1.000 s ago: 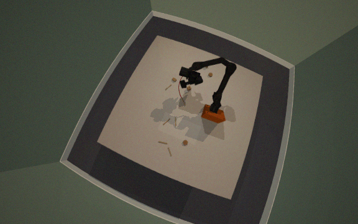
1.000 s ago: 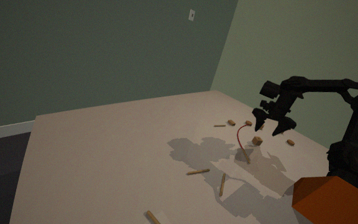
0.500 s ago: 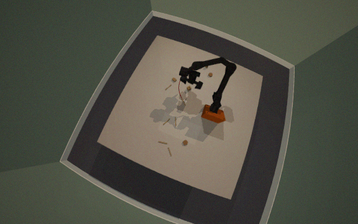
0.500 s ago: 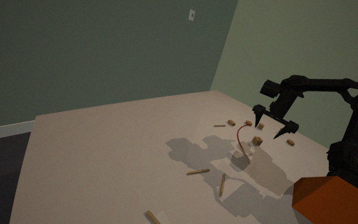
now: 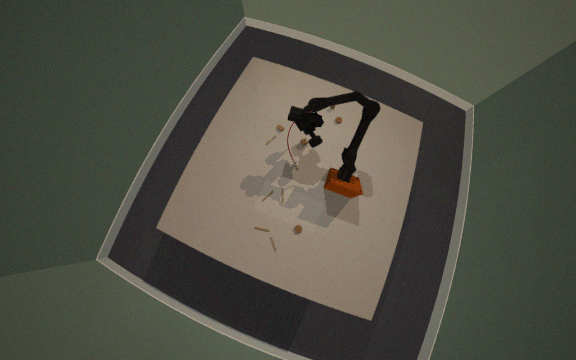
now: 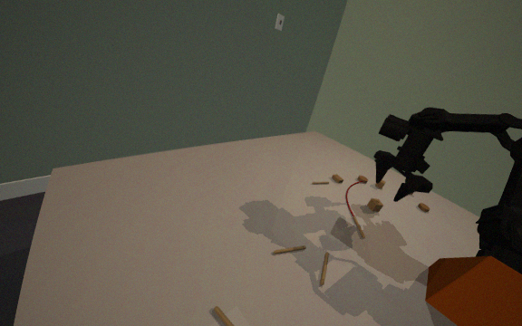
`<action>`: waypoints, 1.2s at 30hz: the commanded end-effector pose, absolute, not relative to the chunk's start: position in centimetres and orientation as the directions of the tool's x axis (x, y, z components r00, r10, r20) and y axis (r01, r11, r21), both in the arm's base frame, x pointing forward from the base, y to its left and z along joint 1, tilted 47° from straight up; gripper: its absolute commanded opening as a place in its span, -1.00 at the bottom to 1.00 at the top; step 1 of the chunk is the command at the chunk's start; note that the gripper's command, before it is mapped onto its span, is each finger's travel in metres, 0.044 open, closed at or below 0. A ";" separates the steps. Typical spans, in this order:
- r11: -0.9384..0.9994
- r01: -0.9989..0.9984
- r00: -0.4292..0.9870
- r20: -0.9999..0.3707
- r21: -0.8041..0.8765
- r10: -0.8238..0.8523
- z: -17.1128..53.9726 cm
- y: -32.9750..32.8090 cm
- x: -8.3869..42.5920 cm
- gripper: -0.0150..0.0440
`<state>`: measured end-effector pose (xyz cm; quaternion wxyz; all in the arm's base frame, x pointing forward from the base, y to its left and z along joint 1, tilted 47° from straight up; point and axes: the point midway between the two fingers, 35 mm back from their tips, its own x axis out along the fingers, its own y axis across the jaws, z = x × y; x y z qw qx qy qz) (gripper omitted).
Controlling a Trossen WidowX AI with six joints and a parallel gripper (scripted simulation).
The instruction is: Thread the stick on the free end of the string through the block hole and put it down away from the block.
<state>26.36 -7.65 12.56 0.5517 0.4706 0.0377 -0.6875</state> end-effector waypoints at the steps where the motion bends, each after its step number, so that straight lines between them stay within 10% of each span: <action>1: -0.402 0.777 0.053 -0.686 0.484 -0.725 12.7 -7.7 26.5 1.00; 9: -0.402 0.777 0.053 -0.686 0.484 -0.725 12.7 -7.7 26.5 0.33; 36: -0.403 0.777 0.053 -0.688 0.484 -0.723 10.9 -9.5 26.8 0.33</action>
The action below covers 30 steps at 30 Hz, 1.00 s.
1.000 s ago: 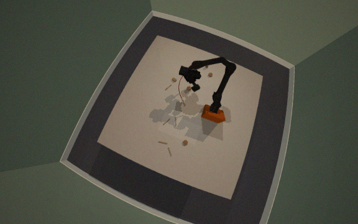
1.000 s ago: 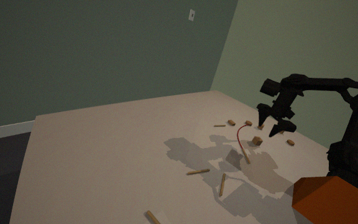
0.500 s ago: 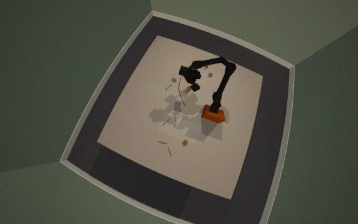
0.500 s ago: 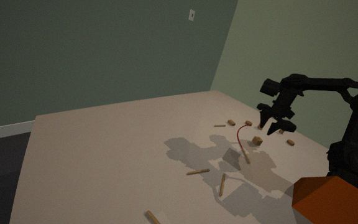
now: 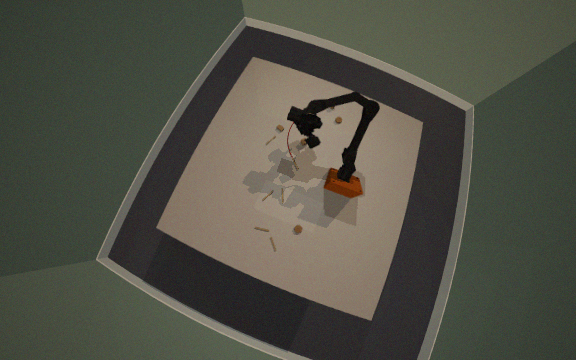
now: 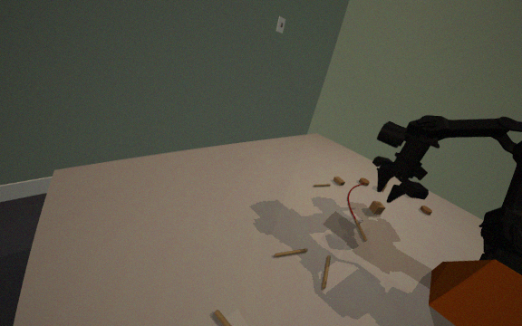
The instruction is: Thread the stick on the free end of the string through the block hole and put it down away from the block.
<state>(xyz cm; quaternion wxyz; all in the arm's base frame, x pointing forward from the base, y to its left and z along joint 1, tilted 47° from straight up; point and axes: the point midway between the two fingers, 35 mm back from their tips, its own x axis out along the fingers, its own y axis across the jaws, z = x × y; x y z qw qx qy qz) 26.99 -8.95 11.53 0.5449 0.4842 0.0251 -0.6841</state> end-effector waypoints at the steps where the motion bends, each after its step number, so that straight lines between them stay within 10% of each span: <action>1: -0.403 0.777 0.053 -0.688 0.484 -0.724 10.8 -9.6 26.8 0.33; 30: -0.401 0.777 0.053 -0.684 0.486 -0.727 8.6 -12.1 26.8 0.33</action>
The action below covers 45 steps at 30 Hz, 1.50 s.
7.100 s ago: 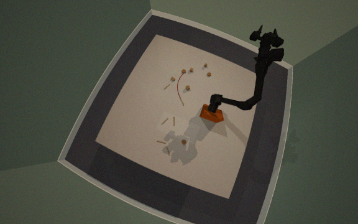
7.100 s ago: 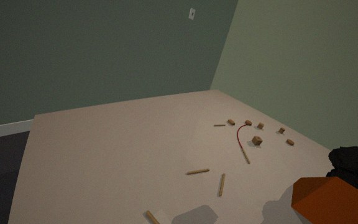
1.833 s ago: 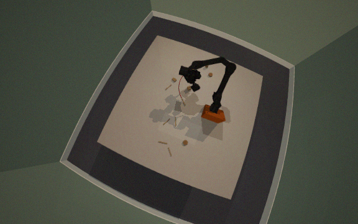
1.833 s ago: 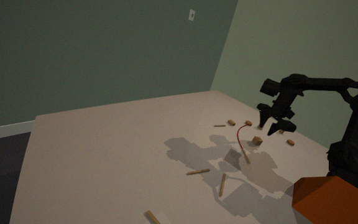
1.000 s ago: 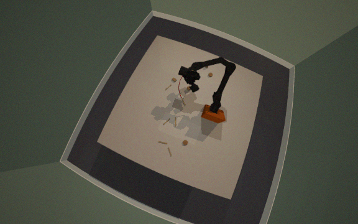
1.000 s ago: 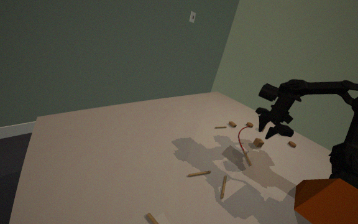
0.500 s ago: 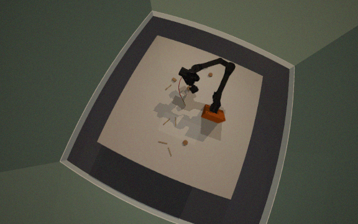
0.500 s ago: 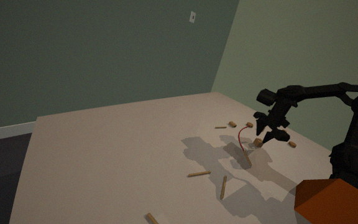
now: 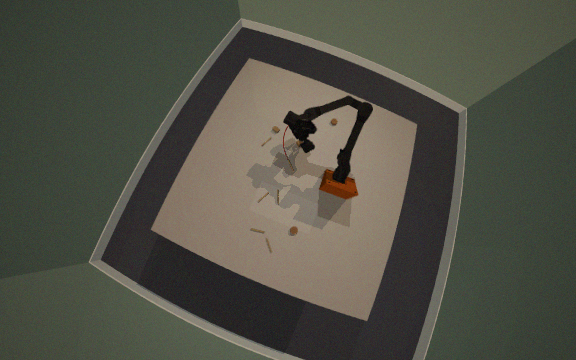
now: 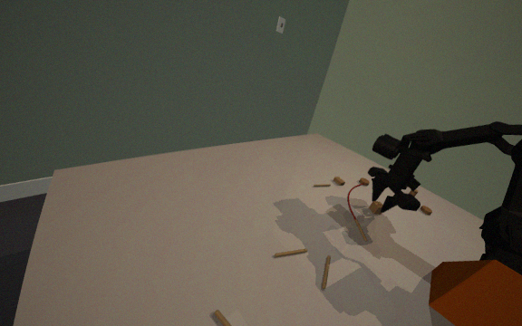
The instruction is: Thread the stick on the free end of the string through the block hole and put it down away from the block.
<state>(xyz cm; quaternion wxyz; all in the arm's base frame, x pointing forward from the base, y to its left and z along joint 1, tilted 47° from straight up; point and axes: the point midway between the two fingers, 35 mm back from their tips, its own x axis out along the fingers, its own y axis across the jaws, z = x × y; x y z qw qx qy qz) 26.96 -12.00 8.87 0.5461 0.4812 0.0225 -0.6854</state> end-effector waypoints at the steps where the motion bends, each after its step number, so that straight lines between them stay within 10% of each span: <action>1: -0.401 0.777 0.053 -0.684 0.486 -0.727 8.6 -12.1 26.8 0.33; 10: -0.401 0.777 0.053 -0.684 0.486 -0.727 8.6 -12.1 26.8 0.33; 24: -0.403 0.771 0.057 -0.684 0.493 -0.727 8.8 -12.0 26.9 -0.49; 45: -0.403 0.772 0.057 -0.685 0.492 -0.727 9.5 -11.2 26.8 -0.49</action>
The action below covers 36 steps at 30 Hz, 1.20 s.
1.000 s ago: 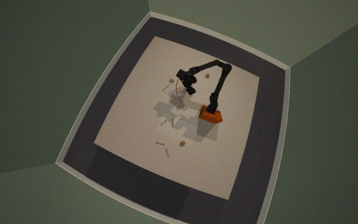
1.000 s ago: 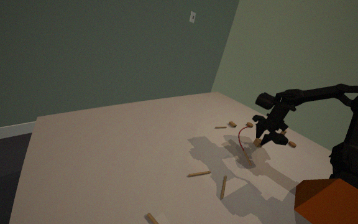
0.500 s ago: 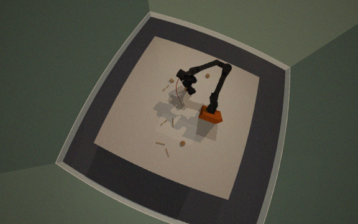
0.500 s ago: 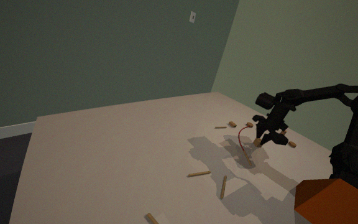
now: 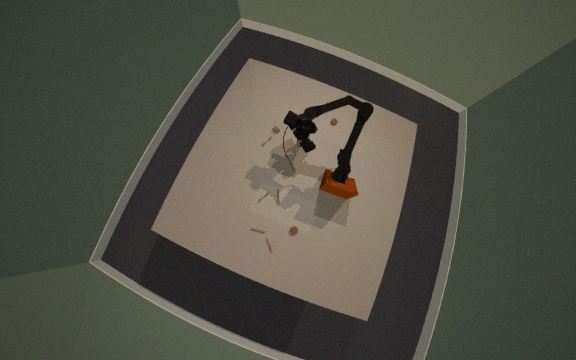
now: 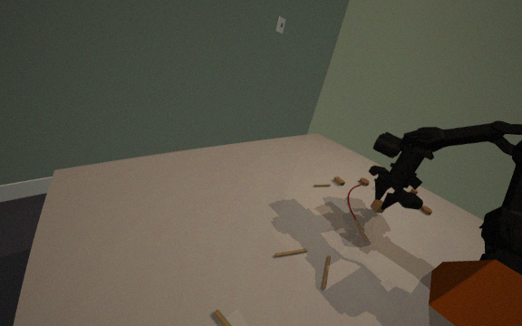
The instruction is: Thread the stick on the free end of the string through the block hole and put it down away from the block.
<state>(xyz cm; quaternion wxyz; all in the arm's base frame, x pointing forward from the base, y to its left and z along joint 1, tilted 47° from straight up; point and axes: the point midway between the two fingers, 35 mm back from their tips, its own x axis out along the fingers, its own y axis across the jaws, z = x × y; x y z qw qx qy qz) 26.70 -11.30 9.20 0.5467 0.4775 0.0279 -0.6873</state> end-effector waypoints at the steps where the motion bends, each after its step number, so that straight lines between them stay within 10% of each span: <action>1: -0.403 0.772 0.057 -0.685 0.492 -0.727 9.6 -11.1 26.8 -0.49; 36: -0.409 0.773 0.192 -0.793 0.485 -0.578 10.2 -12.0 26.0 -0.49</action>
